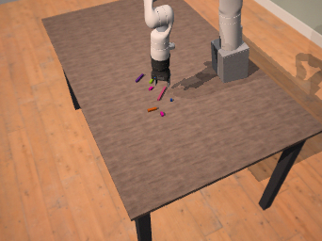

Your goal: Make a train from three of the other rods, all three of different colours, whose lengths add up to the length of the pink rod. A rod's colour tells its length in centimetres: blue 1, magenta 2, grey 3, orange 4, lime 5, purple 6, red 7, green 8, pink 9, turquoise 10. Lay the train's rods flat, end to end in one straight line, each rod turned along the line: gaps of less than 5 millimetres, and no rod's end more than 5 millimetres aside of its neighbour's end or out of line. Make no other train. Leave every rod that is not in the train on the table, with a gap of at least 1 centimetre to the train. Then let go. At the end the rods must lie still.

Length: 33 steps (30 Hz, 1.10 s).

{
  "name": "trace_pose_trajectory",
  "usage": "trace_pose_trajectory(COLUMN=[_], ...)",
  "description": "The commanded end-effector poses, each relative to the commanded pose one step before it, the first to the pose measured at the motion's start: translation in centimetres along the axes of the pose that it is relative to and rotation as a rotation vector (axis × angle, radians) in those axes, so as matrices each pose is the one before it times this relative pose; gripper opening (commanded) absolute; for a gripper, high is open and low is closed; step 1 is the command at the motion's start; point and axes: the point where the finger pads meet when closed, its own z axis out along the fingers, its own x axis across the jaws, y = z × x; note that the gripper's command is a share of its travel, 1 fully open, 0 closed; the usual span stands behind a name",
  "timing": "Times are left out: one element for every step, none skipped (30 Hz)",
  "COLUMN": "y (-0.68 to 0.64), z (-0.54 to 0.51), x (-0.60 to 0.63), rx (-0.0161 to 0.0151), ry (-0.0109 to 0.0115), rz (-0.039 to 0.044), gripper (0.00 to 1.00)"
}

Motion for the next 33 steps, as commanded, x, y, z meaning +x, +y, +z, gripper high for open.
trace_pose_trajectory(y=[-1.658, -0.293, -0.255, -0.214, -0.172, -0.132, -0.094, 0.000, 0.000, -0.061, -0.034, -0.013, -0.002, 0.000, 0.000, 0.000, 0.000, 0.000, 0.000, 0.000, 0.000, 0.000, 0.000, 0.000, 0.000, 0.000, 0.000, 0.000, 0.000, 0.000, 0.000, 0.000, 0.000], z=[0.337, 0.126, 0.107, 0.088, 0.070, 0.053, 0.037, 0.000, 0.000, 0.024, 0.013, 0.005, 0.001, 0.000, 0.000, 0.000, 0.000, 0.000, 0.000, 0.000, 0.000, 0.000, 0.000, 0.000, 0.000, 0.000, 0.000, 0.000, 0.000, 0.000, 0.000, 0.000, 0.000], x=[-3.191, -0.778, -0.716, -0.636, -0.540, -0.434, -0.323, 0.000, 0.000, -0.217, -0.122, -0.049, -0.008, 0.000, 0.000, 0.000, 0.000, 0.000, 0.000, 0.000, 0.000, 0.000, 0.000, 0.000, 0.000, 0.000, 0.000, 0.000, 0.000, 0.000, 0.000, 0.000, 0.000], rx=[0.00076, -0.00052, -0.00064, -0.00070, -0.00069, -0.00061, -0.00049, 0.00000, 0.00000, -0.00035, -0.00020, -0.00008, -0.00001, 0.00000, 0.00000, 0.00000, 0.00000, 0.00000, 0.00000, 0.00000, 0.00000, 0.00000, 0.00000, 0.00000, 0.00000, 0.00000, 0.00000, 0.00000, 0.00000, 0.00000, 0.00000, 0.00000, 0.00000], ry=[-0.01126, 0.00032, 0.00035, 0.00035, 0.00032, 0.00028, 0.00022, 0.00000, 0.00000, 0.00015, 0.00009, 0.00004, 0.00001, 0.00000, 0.00000, 0.00000, 0.00000, 0.00000, 0.00000, 0.00000, 0.00000, 0.00000, 0.00000, 0.00000, 0.00000, 0.00000, 0.00000, 0.00000, 0.00000, 0.00000, 0.00000, 0.00000, 0.00000], rz=[0.13861, 0.04022, 0.03659, 0.03213, 0.02704, 0.02155, 0.01598, 0.00000, 0.00000, 0.01066, 0.00599, 0.00240, 0.00037, 0.00000, 0.00000, 0.00000, 0.00000, 0.00000, 0.00000, 0.00000, 0.00000, 0.00000, 0.00000, 0.00000, 0.00000, 0.00000, 0.00000, 0.00000, 0.00000, 0.00000, 0.00000, 0.00000, 0.00000], gripper=[1.00, 1.00, 1.00, 1.00, 1.00, 1.00, 1.00, 1.00, 1.00, 1.00, 1.00, 1.00, 1.00, 0.54, 0.54, 0.54, 0.54, 0.54, 0.54, 0.54, 0.54, 0.54, 0.54, 0.54, 0.54, 0.54, 0.54, 0.54, 0.54, 0.54, 0.54, 0.54, 0.54])
